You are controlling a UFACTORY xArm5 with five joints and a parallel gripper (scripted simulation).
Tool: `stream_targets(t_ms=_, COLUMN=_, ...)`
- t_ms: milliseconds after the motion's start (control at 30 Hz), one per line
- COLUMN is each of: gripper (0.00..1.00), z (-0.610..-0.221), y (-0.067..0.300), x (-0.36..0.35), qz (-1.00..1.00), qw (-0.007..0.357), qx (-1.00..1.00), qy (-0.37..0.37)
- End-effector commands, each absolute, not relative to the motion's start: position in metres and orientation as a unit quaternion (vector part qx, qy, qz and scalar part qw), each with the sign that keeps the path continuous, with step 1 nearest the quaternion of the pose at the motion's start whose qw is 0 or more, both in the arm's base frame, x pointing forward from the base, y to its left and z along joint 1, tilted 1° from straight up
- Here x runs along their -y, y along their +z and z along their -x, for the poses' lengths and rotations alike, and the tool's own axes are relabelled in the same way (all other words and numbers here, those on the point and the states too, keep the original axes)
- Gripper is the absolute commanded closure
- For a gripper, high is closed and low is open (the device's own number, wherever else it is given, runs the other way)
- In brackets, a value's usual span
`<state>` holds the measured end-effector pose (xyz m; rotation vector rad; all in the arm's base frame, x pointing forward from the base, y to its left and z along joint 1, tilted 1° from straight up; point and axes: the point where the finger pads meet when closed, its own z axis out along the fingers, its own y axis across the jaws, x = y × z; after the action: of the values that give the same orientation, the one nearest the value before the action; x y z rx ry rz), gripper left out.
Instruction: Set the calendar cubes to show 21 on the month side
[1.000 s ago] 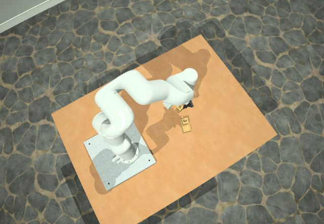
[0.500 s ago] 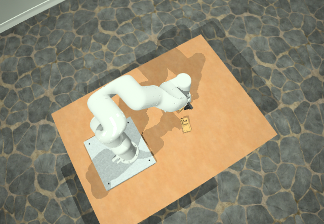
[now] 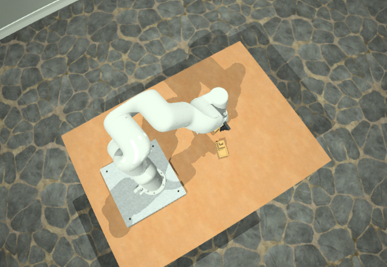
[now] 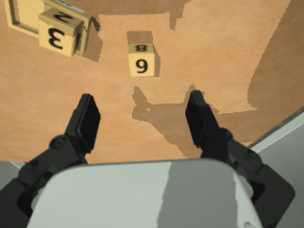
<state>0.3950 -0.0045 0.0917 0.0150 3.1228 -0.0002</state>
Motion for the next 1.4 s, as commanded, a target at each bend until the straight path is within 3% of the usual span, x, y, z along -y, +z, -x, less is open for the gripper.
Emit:
stream_targets(t_ms=0, gripper=0.0, z=-0.3945, y=0.0949, x=0.0044, qz=-0.003, qw=0.012, qx=-1.0, qy=0.0)
stream_targets(t_ms=33, gripper=0.0, z=-0.3944, y=0.0949, x=0.0044, qz=-0.003, qw=0.012, qx=-1.0, qy=0.0)
stream_targets(t_ms=67, gripper=0.51, z=-0.3944, y=0.0949, x=0.0044, qz=-0.003, qw=0.012, qx=-1.0, qy=0.0)
stream_targets(t_ms=1367, gripper=0.51, z=-0.3944, y=0.0948, x=0.0044, qz=-0.003, qw=0.012, qx=-1.0, qy=0.0)
